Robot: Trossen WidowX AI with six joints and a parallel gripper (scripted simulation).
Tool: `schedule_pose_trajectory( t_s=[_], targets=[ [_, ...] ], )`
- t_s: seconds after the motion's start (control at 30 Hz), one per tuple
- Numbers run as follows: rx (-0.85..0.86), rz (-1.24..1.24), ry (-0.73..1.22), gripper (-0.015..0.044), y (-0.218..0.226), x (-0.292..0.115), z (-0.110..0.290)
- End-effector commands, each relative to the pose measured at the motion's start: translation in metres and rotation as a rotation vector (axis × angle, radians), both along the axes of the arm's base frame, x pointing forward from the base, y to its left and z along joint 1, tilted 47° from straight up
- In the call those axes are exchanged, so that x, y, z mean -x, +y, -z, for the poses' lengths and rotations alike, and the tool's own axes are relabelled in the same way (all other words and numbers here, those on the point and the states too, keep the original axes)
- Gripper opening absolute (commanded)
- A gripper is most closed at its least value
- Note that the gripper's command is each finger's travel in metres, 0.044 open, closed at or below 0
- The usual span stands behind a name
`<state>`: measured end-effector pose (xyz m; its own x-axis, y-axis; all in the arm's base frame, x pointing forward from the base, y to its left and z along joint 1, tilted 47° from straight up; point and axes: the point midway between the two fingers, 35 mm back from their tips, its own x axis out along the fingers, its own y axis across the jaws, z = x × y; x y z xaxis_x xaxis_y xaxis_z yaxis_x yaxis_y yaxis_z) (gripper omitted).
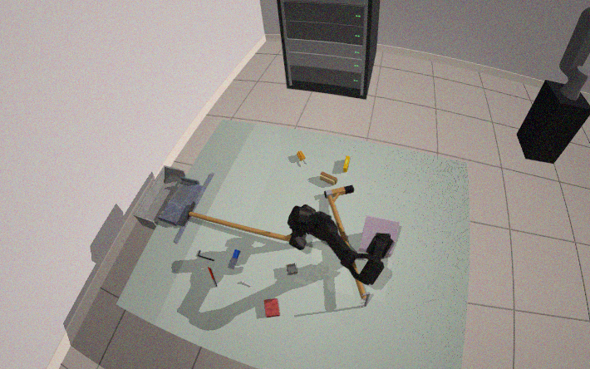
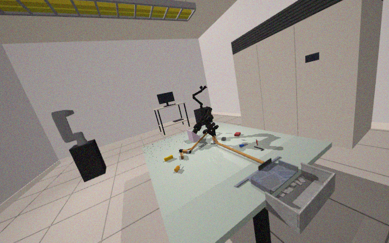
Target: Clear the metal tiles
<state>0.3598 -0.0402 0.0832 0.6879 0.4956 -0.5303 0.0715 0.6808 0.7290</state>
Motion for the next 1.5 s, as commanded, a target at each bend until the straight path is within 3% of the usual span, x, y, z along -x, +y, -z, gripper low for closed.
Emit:
schedule_pose_trajectory(
  t_s=[0.0,0.77,1.47],
  targets=[
    [0.004,0.003,-0.013,0.0,-0.001,0.006,-0.002],
    [0.004,0.006,-0.014,0.0,0.008,0.042,0.006],
    [0.006,0.011,-0.008,0.0,-0.006,0.048,0.024]
  ],
)
